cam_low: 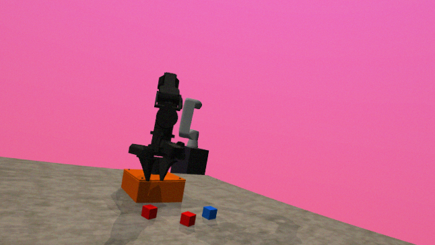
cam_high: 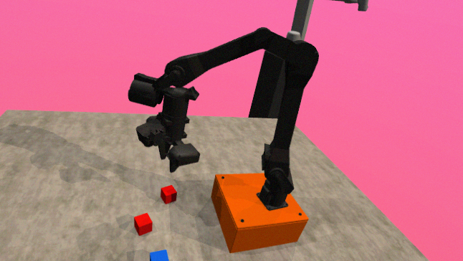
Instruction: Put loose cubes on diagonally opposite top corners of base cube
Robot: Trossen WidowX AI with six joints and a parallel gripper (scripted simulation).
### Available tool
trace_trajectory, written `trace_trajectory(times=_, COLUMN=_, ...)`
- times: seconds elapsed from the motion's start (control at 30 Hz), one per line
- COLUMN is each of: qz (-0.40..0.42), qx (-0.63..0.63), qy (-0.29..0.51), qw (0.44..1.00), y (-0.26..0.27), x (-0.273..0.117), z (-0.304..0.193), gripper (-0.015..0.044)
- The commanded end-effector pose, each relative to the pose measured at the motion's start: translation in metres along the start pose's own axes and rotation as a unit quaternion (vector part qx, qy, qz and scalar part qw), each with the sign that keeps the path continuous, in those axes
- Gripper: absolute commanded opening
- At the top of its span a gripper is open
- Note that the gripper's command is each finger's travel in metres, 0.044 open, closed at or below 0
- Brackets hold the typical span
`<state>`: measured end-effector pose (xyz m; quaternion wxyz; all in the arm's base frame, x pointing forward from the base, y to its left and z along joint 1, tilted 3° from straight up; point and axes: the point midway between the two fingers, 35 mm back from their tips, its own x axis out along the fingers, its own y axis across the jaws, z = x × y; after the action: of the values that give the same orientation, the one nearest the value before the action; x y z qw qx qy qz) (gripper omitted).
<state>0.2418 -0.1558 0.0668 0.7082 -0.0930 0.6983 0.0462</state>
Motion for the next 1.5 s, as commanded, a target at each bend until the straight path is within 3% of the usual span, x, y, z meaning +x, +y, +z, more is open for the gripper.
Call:
trace_trajectory(times=0.0, qz=0.01, qx=-0.005, qy=0.015, qw=1.0, y=0.005, x=0.037, z=-0.006, gripper=0.0265)
trace_trajectory(times=1.2, qz=0.01, qx=-0.005, qy=0.015, qw=1.0, y=0.007, x=0.099, z=-0.009, gripper=0.0265)
trace_trajectory(times=1.4, qz=0.01, qx=-0.005, qy=0.015, qw=1.0, y=0.007, x=0.099, z=-0.009, gripper=0.0107)
trace_trajectory(times=1.47, qz=0.01, qx=-0.005, qy=0.015, qw=1.0, y=0.007, x=0.099, z=-0.009, gripper=0.0105)
